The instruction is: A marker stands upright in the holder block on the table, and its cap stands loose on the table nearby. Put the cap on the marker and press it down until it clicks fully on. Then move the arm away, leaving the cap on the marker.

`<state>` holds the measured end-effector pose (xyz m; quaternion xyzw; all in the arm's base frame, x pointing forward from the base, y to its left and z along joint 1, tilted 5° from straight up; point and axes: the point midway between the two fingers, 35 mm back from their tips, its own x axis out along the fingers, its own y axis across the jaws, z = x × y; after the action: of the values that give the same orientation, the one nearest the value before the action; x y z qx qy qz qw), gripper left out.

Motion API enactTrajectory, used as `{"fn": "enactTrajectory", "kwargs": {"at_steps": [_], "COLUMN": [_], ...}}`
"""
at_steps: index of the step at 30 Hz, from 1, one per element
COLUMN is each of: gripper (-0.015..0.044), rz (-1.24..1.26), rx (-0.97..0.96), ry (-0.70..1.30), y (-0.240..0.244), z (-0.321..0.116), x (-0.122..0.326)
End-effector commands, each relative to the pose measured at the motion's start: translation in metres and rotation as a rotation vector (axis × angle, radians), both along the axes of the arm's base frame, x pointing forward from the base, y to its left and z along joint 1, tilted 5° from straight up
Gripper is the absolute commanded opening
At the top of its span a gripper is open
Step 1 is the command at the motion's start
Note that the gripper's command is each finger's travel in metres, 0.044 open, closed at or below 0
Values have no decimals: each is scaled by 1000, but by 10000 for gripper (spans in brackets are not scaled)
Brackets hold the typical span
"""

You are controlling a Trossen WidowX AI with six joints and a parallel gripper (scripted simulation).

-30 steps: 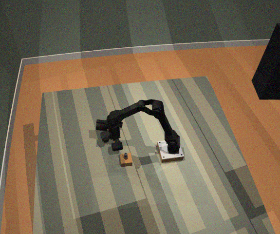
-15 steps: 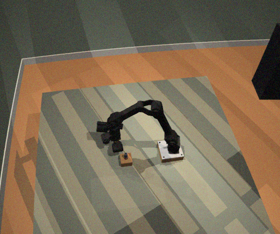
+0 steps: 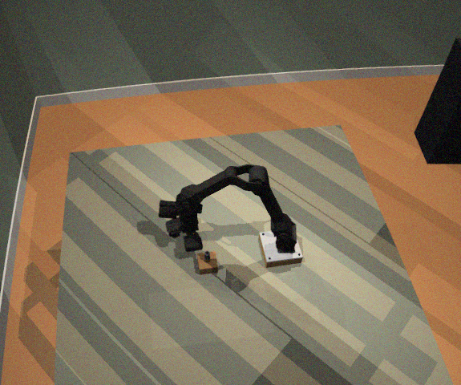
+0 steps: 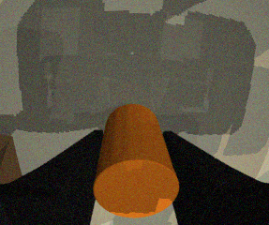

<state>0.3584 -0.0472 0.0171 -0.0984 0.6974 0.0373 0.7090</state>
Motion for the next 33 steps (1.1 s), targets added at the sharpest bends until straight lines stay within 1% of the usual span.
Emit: {"fn": "enactTrajectory", "kwargs": {"at_steps": [1,16,20,33], "gripper": [0,0,0,0], "rz": [-2,-4,-4,-4], "rx": [-5,-1,0,5], "ry": [-8,10,12,13], "y": [1,1,2,49], "z": [9,53,57,76], "x": [2,-3,-4,-21]}}
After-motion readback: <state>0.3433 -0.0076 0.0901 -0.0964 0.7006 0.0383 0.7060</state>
